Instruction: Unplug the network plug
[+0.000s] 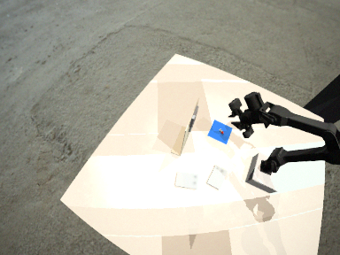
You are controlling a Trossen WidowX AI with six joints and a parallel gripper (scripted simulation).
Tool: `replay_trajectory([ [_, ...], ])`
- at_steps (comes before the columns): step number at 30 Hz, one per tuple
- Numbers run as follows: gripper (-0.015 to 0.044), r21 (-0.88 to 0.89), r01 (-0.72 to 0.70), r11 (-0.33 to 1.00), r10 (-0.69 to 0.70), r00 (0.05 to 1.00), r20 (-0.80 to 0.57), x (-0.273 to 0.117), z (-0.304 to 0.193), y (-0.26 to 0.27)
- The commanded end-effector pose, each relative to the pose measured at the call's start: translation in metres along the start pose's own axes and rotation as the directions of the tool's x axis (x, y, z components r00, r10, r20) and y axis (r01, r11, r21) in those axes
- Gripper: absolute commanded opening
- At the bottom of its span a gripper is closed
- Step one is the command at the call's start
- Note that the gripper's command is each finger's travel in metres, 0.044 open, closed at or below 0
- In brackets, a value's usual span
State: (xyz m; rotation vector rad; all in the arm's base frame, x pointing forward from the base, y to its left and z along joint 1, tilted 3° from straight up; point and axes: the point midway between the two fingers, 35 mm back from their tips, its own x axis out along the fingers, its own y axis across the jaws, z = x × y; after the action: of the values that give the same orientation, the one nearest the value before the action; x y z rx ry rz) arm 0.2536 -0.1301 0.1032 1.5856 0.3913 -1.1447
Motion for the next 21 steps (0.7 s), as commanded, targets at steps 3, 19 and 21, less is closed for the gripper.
replay_trajectory([
  [3,0.0156,0.009,-0.015,1.0,0.015,1.0,0.003,-0.02,0.001,0.016],
  [19,0.0156,0.013,-0.02,1.0,0.02,1.0,0.004,-0.069,0.001,0.041],
  [21,0.0156,0.013,-0.02,1.0,0.02,1.0,0.004,-0.069,0.001,0.041],
])
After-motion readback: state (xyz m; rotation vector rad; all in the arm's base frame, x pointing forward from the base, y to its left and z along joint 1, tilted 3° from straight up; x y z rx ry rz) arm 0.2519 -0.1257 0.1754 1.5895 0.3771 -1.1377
